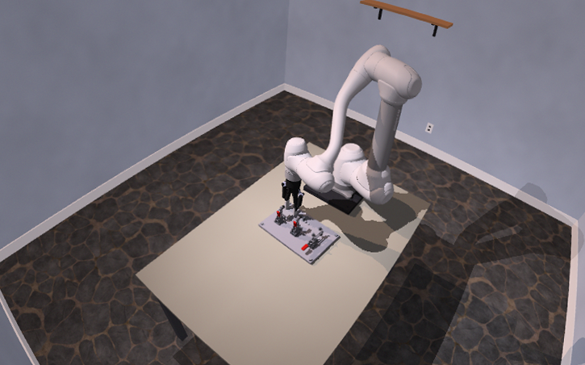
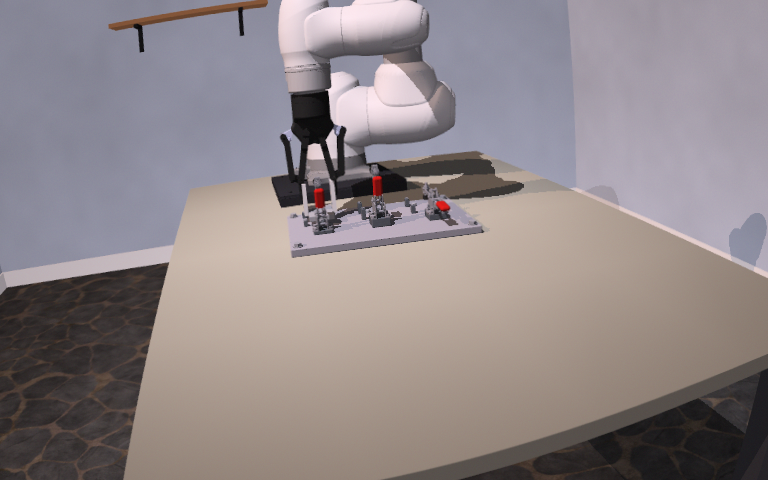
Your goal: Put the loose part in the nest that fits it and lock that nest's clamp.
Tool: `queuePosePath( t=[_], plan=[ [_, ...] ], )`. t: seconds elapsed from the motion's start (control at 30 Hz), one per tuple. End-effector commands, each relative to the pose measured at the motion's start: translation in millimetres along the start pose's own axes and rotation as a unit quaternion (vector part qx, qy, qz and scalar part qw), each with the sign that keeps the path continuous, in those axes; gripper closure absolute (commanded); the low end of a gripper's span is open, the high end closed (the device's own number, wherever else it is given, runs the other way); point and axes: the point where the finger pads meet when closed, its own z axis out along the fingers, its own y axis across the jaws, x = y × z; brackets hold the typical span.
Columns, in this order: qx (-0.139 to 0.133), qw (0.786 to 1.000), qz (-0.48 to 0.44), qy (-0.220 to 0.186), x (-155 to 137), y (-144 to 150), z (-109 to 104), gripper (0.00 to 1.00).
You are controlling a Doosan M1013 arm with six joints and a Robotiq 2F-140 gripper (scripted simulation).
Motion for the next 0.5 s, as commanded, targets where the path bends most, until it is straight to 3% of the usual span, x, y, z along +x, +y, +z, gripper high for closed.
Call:
queuePosePath(
  t=[0.0, 0.47],
  plan=[
    [0.001, 1.0, 0.002, 0.002, 1.0, 1.2, 2.6, 0.9],
    [0.001, 1.0, 0.002, 0.002, 1.6, 1.9, 4.4, 0.9]
  ],
)
